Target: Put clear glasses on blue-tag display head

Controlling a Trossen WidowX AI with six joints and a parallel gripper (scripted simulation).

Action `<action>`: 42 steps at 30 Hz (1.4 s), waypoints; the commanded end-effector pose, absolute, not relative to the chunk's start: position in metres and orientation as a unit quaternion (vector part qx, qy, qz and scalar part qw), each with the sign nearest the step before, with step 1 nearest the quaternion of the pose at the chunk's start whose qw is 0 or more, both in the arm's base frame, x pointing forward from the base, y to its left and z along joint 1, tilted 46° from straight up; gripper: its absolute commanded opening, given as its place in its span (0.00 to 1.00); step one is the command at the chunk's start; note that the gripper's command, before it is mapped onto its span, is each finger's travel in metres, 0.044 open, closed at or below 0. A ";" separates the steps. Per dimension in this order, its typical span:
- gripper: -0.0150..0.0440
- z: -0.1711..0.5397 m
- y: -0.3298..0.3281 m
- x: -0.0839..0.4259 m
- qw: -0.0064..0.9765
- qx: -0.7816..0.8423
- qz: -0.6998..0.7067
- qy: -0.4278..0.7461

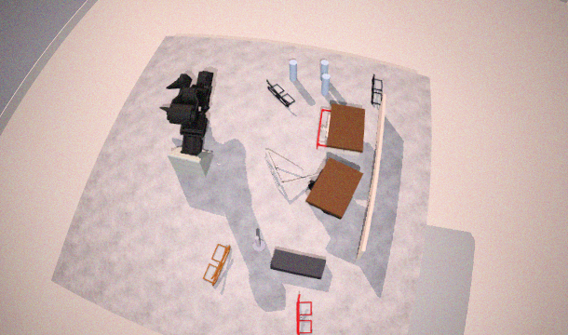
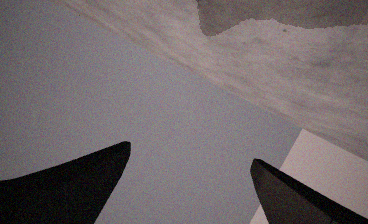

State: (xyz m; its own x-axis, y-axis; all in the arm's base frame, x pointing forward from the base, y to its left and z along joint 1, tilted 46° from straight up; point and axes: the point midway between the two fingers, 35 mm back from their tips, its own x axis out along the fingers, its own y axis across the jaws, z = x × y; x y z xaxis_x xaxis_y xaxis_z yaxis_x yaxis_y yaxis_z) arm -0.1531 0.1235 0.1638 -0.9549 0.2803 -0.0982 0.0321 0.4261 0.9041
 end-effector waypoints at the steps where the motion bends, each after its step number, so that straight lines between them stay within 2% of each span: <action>1: 0.98 0.164 0.123 -0.153 0.118 0.093 0.527 0.836; 8: 1.00 0.164 0.123 -0.153 0.118 0.093 0.527 0.836; 14: 0.73 0.174 0.145 -0.140 0.161 0.129 0.564 0.800; 25: 0.25 0.208 0.216 -0.063 0.358 0.219 0.643 0.641; 34: 0.25 0.229 0.252 0.032 0.538 0.233 0.637 0.501; 42: 0.25 0.240 0.251 0.128 0.681 0.227 0.566 0.404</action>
State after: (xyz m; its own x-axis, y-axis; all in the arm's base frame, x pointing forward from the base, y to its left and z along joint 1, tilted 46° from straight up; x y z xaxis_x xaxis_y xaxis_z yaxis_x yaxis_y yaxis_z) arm 0.0904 0.2547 0.2376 -0.1027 0.9577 -0.2690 -0.5504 0.1706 0.8173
